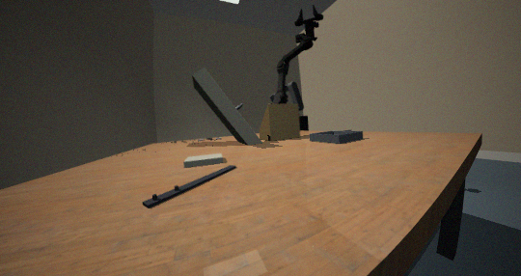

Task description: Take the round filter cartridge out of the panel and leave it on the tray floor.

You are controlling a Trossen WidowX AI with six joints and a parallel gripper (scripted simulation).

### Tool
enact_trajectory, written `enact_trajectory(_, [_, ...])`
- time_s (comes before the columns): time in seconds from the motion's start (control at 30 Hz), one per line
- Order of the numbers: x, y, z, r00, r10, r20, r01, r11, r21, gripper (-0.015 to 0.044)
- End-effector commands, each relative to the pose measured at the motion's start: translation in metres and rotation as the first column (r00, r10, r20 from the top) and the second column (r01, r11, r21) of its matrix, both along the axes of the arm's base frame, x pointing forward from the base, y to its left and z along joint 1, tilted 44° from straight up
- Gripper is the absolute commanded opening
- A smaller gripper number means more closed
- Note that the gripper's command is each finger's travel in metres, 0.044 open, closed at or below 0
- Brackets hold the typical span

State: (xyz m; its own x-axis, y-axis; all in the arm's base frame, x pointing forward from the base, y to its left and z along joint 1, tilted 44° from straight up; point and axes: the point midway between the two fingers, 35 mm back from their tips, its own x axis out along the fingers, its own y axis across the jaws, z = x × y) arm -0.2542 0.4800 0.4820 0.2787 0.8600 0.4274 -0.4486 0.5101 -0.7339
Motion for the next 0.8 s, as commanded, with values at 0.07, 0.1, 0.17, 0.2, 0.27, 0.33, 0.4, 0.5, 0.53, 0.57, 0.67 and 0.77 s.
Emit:
enact_trajectory(0.07, [0.01,0.006,-0.004,1.0,-0.014,0.005,0.015,1.0,-0.017,0.0321])
enact_trajectory(0.1, [0.017,0.01,-0.007,1.0,-0.026,0.009,0.026,0.999,-0.03,0.0295])
enact_trajectory(0.17, [0.039,0.021,-0.017,0.998,-0.058,0.019,0.06,0.996,-0.068,0.0243])
enact_trajectory(0.2, [0.053,0.027,-0.023,0.997,-0.078,0.024,0.08,0.993,-0.092,0.0216])
enact_trajectory(0.27, [0.081,0.036,-0.035,0.993,-0.117,0.033,0.121,0.983,-0.137,0.0164])
enact_trajectory(0.33, [0.105,0.043,-0.045,0.988,-0.153,0.033,0.156,0.973,-0.172,0.0111])
enact_trajectory(0.4, [0.137,0.048,-0.06,0.979,-0.204,0.024,0.204,0.955,-0.214,0.011])
enact_trajectory(0.5, [0.186,0.051,-0.082,0.959,-0.284,0.01,0.275,0.921,-0.275,0.011])
enact_trajectory(0.53, [0.203,0.051,-0.089,0.95,-0.311,0.006,0.299,0.908,-0.295,0.011])
enact_trajectory(0.57, [0.219,0.05,-0.097,0.941,-0.339,0.001,0.322,0.893,-0.315,0.011])
enact_trajectory(0.67, [0.268,0.042,-0.119,0.906,-0.424,-0.012,0.39,0.842,-0.372,0.011])
enact_trajectory(0.77, [0.316,0.027,-0.142,0.86,-0.51,-0.024,0.453,0.783,-0.427,0.011])
